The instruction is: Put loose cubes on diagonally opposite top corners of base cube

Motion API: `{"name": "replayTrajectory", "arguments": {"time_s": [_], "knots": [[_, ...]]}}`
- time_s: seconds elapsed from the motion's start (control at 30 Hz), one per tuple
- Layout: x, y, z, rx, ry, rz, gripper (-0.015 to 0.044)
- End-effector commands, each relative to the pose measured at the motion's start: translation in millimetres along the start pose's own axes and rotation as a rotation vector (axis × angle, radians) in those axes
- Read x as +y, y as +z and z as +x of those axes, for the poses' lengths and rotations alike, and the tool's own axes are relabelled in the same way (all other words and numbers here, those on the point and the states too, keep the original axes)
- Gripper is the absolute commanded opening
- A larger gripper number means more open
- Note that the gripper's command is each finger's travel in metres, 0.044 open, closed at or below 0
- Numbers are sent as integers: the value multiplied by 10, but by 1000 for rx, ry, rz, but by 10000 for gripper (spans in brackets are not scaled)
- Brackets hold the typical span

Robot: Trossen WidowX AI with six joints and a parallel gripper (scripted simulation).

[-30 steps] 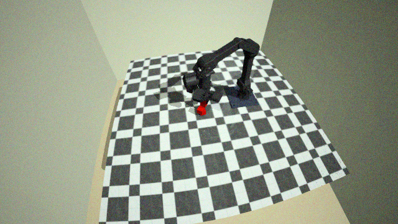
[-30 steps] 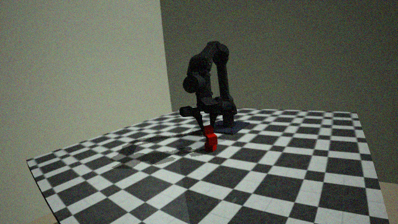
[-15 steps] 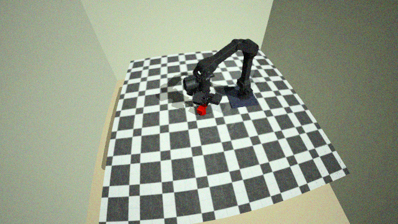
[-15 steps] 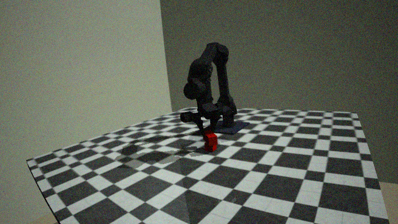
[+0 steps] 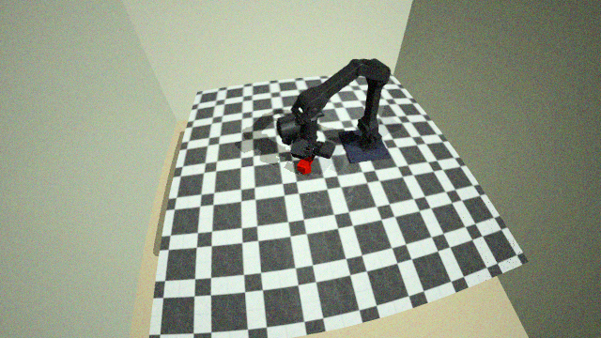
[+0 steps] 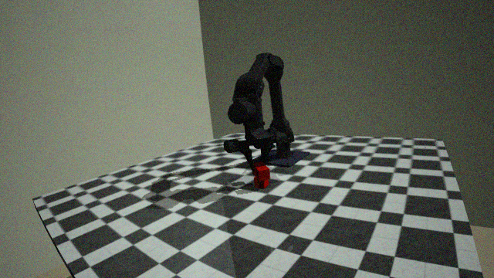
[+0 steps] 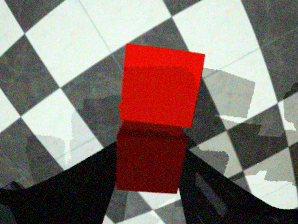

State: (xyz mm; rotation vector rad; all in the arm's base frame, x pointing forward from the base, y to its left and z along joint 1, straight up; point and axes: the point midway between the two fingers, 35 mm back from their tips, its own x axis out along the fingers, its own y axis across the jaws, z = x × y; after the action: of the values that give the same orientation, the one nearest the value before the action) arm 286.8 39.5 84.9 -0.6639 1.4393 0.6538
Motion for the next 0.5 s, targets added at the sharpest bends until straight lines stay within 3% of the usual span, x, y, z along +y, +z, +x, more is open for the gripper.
{"name": "replayTrajectory", "arguments": {"time_s": [0.0,0.03,0.17,0.47], "knots": [[-2,3,5,-1,-1,4,105],[-2,3,5,-1,-1,4,105],[-2,3,5,-1,-1,4,205],[0,0,-95,0,0,0,205]]}}
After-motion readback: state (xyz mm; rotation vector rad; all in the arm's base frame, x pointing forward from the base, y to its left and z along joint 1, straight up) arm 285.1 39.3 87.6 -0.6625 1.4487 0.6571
